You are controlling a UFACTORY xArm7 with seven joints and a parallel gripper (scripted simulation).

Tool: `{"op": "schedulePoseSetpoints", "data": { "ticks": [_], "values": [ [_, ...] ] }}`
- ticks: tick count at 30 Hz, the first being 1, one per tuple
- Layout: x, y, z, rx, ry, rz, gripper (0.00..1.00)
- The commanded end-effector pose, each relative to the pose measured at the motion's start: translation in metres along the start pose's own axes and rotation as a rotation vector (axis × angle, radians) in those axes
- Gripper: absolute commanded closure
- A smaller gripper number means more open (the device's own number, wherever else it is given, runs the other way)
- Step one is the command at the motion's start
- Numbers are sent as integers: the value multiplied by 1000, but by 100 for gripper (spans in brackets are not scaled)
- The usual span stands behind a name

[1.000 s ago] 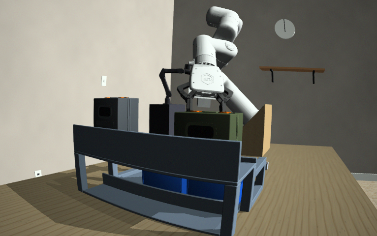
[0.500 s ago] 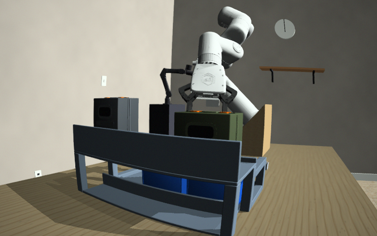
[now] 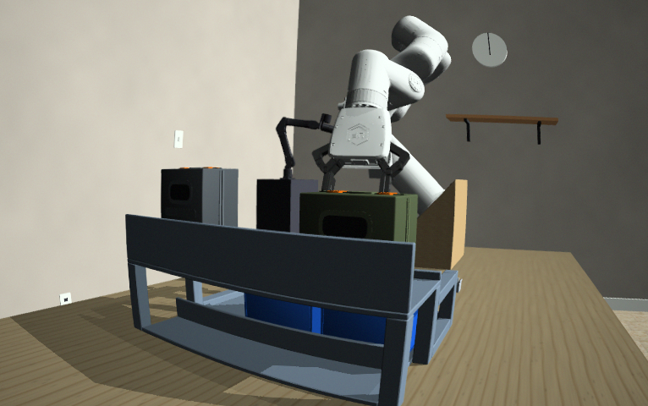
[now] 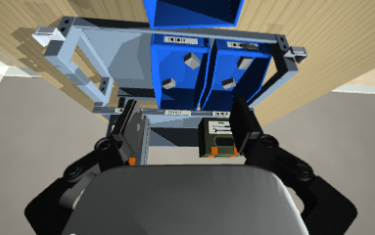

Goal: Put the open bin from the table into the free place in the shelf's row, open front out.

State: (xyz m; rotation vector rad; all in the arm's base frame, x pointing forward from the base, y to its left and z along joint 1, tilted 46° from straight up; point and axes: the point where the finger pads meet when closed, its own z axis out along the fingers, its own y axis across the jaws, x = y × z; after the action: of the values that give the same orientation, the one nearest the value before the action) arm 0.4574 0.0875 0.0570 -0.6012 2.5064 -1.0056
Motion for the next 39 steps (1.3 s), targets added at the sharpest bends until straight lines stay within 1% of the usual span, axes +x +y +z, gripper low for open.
{"op": "schedulePoseSetpoints", "data": {
  "ticks": [1, 6, 39],
  "values": [
    [-2, 0, -1, 1, 1, 3, 0],
    [2, -1, -4, 42, 39, 119, 0],
    [5, -2, -6, 42, 39, 119, 0]
  ]
}}
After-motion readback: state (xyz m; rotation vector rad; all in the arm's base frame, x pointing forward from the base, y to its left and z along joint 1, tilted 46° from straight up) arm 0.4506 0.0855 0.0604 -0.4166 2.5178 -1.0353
